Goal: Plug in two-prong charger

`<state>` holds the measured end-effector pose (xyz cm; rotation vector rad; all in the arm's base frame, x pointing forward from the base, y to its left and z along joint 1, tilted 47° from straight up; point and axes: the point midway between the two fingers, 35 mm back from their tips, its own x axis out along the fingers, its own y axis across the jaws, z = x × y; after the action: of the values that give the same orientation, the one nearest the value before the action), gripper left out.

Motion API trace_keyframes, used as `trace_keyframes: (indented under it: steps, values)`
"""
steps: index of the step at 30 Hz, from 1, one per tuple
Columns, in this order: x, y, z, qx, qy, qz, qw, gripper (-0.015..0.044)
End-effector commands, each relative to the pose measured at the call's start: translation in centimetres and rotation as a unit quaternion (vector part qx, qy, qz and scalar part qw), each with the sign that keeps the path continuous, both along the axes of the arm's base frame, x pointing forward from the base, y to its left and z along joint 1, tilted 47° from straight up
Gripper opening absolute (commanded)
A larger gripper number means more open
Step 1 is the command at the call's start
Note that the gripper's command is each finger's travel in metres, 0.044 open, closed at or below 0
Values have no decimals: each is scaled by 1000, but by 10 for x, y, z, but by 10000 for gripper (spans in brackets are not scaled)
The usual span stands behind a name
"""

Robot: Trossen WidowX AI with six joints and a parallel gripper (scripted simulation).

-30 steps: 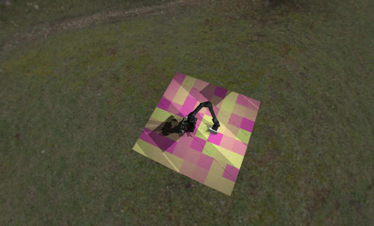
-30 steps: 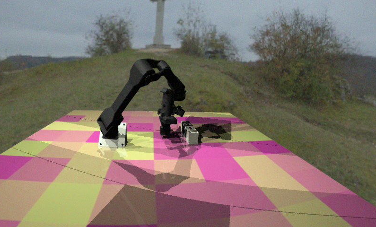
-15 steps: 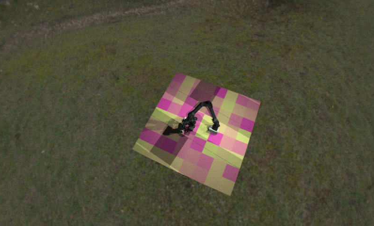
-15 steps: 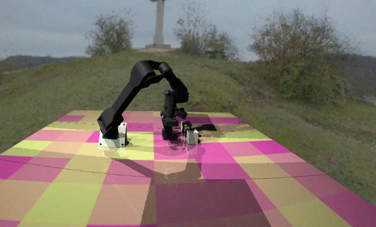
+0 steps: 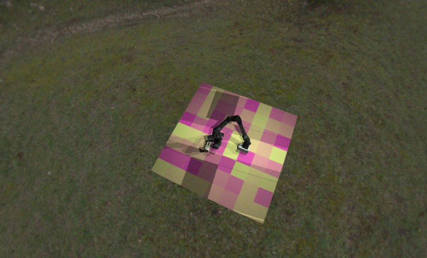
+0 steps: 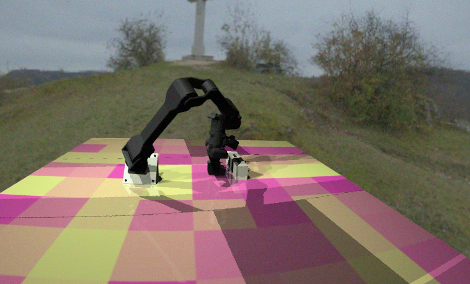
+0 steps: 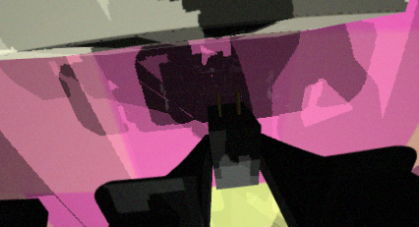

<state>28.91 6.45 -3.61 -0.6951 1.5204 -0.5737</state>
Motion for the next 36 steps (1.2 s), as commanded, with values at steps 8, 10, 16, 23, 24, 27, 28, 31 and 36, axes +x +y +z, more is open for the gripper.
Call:
trace_keyframes:
  steps: [8,10,16,23,24,27,28,31,36]
  values:
    - [15,-2,2,-1,-4,-2,1000,0]
    - [17,-2,2,-1,-5,-3,1000,0]
    - [24,-3,2,-2,-7,-5,1000,0]
    - [25,-3,2,-2,-8,-5,1000,0]
    - [25,-3,2,-2,-8,-5,1000,0]
    - [25,-3,2,-2,-8,-5,1000,0]
    - [25,-3,2,-2,-8,-5,1000,0]
    - [25,-3,2,-2,-8,-5,1000,0]
    - [27,-3,2,-2,-8,-5,1000,0]
